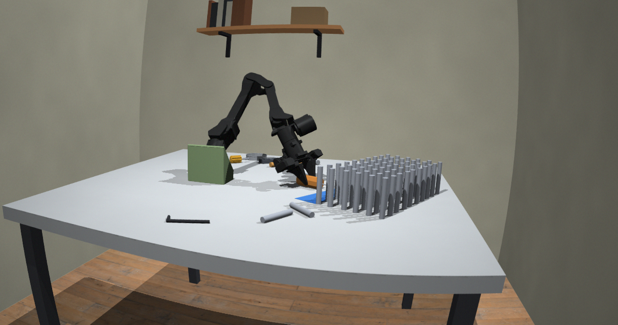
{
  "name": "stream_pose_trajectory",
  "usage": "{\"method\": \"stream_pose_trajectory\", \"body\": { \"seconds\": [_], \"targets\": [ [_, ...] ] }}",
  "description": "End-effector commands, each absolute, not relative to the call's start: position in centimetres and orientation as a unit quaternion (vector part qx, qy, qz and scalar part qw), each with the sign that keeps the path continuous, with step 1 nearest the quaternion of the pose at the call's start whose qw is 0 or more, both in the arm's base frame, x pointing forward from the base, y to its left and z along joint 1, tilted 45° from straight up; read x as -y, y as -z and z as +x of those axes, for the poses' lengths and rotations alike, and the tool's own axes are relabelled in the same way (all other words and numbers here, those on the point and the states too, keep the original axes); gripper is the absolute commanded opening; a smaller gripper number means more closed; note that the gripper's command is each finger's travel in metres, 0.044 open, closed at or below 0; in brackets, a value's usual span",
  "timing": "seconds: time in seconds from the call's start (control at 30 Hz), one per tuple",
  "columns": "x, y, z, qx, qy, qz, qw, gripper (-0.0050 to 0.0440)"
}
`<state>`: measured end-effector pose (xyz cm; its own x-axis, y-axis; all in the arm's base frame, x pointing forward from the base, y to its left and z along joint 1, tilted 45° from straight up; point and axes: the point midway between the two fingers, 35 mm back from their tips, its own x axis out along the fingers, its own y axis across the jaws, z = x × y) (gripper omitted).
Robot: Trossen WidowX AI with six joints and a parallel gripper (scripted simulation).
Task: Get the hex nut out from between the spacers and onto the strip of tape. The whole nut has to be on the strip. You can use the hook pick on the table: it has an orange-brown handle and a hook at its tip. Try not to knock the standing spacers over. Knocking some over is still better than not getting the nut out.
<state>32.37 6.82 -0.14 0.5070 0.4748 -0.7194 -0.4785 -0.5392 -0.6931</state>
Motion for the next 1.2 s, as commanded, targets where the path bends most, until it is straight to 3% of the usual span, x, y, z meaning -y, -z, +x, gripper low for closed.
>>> {"method": "stream_pose_trajectory", "body": {
  "seconds": [0.0,1.17],
  "targets": [
    [-6.8,-0.6,32.3,-0.002,-0.488,-0.729,0.481,-0.0050],
    [-8.3,-2.2,28.1,-0.002,-0.488,-0.728,0.481,-0.0050]
  ]
}}
